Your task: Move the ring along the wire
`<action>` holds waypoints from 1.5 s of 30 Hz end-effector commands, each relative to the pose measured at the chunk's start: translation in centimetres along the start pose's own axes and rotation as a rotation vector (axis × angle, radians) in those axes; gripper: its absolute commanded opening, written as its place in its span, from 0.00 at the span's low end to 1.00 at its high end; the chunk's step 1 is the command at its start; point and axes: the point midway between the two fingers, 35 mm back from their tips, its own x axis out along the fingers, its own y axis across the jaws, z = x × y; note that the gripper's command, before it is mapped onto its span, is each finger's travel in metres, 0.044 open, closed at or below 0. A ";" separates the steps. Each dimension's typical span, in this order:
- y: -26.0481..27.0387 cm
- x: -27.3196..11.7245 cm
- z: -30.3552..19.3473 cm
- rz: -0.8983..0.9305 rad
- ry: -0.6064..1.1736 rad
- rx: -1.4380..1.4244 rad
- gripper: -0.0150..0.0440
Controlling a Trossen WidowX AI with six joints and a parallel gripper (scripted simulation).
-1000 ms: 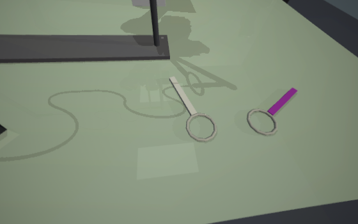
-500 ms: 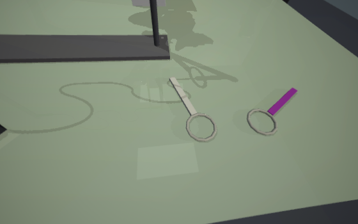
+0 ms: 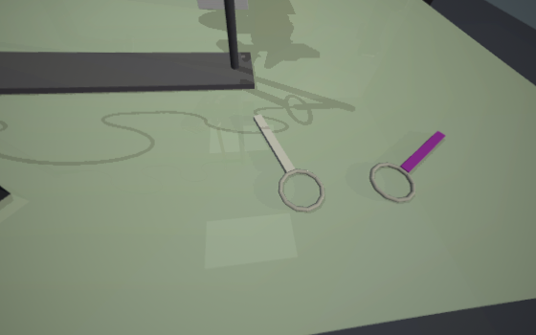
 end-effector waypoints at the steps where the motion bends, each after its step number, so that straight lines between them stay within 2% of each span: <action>1: -0.1 -0.1 0.0 -0.005 0.001 0.005 0.53; 13: -0.1 -0.1 0.0 -0.005 0.001 0.005 0.53; 24: -0.3 -5.5 -0.5 0.066 0.056 -0.086 1.00; 45: -0.3 -5.6 -0.6 0.067 0.057 -0.088 1.00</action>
